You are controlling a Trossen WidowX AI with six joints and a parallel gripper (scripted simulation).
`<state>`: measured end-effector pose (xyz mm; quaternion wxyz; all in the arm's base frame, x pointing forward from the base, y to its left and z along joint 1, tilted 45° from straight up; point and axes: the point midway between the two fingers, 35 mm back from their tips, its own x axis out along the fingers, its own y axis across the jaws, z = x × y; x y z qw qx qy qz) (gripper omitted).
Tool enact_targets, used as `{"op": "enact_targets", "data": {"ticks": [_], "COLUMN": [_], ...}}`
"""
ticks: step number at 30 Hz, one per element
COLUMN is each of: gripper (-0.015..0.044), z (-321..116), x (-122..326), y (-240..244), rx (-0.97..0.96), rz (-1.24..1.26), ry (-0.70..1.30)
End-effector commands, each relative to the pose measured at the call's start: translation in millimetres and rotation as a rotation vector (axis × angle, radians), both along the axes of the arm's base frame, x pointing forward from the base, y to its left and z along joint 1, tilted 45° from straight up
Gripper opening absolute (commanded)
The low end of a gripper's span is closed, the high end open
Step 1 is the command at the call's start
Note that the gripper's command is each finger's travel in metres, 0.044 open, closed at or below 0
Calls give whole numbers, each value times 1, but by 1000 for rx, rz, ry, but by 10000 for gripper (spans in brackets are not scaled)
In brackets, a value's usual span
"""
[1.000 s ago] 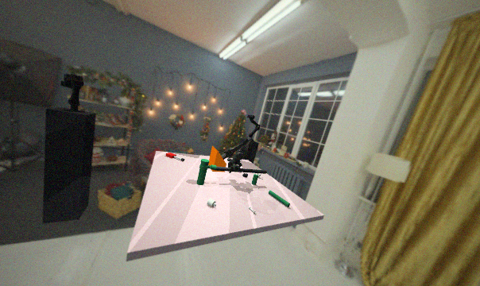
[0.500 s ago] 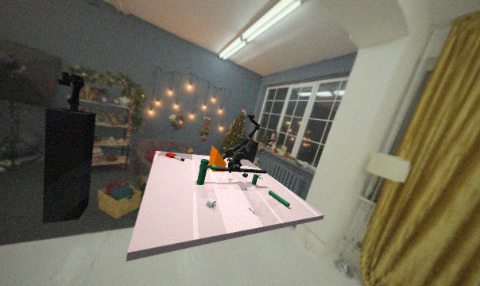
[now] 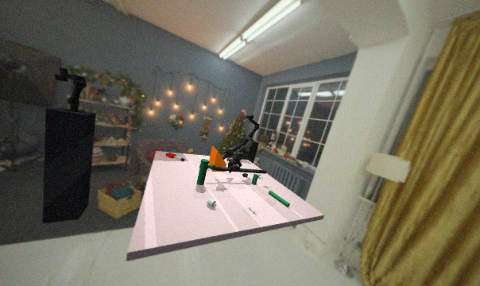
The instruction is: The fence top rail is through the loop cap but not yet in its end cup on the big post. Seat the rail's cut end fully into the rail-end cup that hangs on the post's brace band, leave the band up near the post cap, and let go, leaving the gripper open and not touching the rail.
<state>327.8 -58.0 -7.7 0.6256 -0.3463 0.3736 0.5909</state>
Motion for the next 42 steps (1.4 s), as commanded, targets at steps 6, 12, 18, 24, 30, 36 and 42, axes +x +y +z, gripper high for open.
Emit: {"op": "enact_targets", "data": {"ticks": [6, 12, 18, 24, 30, 36, 42], "gripper": [0, 0, 0, 0, 0, 0, 0], "z": [1, 1, 1, 1, 1, 1, 0], "x": [0, 0, 0, 0, 1, 1, 1], "y": [-4, -5, -6, -8, -9, -10, -12], "rx": [-11, -12, -13, -14, -14, -14, -14], "rz": [0, 0, 1, 1, 1, 1, 1], "ry": [-1, -1, -1, -1, -1, -1, -1]}}
